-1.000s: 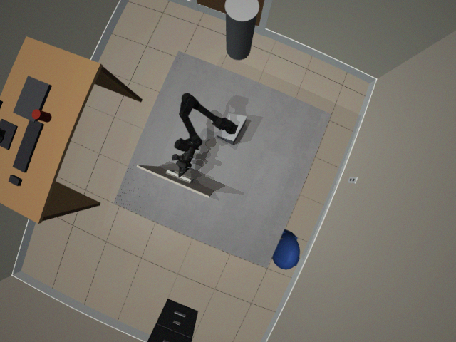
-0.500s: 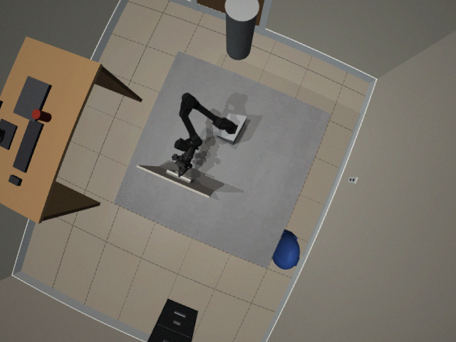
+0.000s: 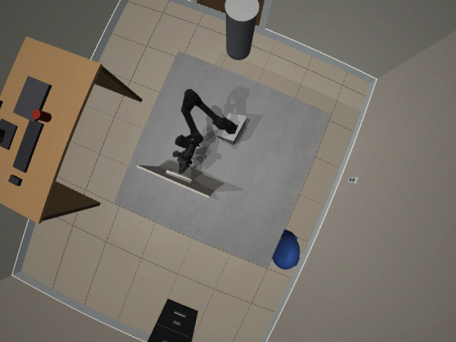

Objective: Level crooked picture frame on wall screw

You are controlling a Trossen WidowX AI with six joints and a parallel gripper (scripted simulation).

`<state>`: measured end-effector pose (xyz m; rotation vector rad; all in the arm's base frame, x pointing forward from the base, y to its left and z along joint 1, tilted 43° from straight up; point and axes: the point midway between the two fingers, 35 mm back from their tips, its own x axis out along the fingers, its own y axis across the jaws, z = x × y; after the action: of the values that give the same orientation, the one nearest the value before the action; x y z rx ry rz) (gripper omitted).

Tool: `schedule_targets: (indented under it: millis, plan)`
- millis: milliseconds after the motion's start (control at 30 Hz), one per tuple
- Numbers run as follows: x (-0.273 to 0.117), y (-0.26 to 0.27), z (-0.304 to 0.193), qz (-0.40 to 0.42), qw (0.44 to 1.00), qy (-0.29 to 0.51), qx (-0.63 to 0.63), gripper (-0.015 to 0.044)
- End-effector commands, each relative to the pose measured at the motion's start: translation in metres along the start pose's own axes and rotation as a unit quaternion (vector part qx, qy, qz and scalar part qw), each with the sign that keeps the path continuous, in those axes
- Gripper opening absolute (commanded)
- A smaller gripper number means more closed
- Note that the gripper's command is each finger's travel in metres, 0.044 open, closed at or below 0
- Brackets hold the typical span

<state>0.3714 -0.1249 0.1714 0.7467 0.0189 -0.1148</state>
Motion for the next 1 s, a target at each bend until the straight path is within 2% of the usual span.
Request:
schedule_targets:
  millis: [0, 133, 333, 633, 967]
  plan:
    - [-0.041, -0.001, 0.003, 0.000, 0.998, -0.002, -0.064, 0.0260]
    - [-0.076, -0.004, -0.004, 0.000, 0.992, -0.001, -0.123, 0.0260]
    - [-0.073, -0.001, 0.002, 0.000, 0.994, -0.004, -0.111, 0.0260]
    - [-0.123, 0.019, 0.013, -0.001, 0.993, -0.001, -0.119, 0.0260]
    - [-0.173, 0.037, -0.002, -0.001, 0.992, 0.000, -0.127, 0.0260]
